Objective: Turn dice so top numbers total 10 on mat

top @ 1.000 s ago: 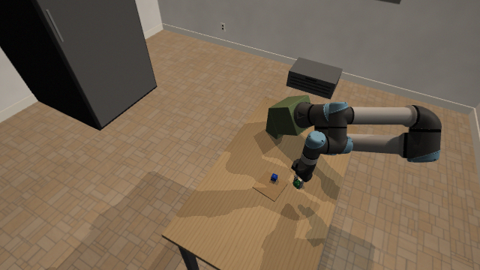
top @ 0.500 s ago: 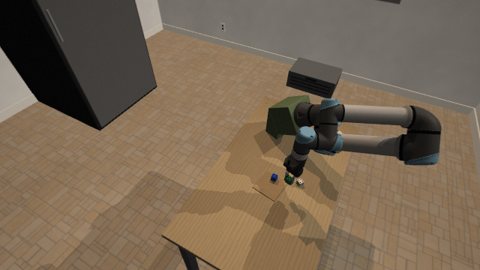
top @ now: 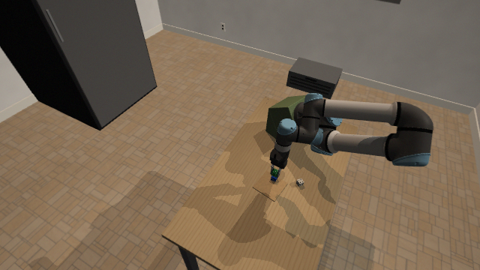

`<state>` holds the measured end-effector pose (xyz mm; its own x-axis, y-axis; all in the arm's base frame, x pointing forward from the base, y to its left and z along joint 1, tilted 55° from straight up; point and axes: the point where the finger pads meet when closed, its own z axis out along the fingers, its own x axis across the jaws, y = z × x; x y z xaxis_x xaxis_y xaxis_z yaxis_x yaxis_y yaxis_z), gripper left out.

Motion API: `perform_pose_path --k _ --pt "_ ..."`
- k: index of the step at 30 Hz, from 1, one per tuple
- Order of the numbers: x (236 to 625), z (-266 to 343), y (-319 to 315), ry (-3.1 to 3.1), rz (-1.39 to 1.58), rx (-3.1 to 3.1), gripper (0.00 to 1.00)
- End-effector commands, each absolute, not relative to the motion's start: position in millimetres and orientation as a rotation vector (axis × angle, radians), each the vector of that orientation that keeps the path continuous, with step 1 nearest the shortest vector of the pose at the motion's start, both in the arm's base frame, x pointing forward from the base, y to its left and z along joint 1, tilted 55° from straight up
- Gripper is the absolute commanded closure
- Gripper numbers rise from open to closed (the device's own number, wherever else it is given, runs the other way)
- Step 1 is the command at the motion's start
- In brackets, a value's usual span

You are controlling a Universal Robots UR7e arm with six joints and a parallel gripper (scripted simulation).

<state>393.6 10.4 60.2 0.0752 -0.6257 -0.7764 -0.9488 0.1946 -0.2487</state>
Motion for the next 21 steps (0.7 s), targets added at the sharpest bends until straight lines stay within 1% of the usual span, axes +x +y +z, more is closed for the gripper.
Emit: perform_pose_path --k 1,21 --pt "398.2 49.8 5.1 1.607 0.478 -1.535 0.43" --pt "400.5 45.6 10.7 1.607 0.478 -1.535 0.43"
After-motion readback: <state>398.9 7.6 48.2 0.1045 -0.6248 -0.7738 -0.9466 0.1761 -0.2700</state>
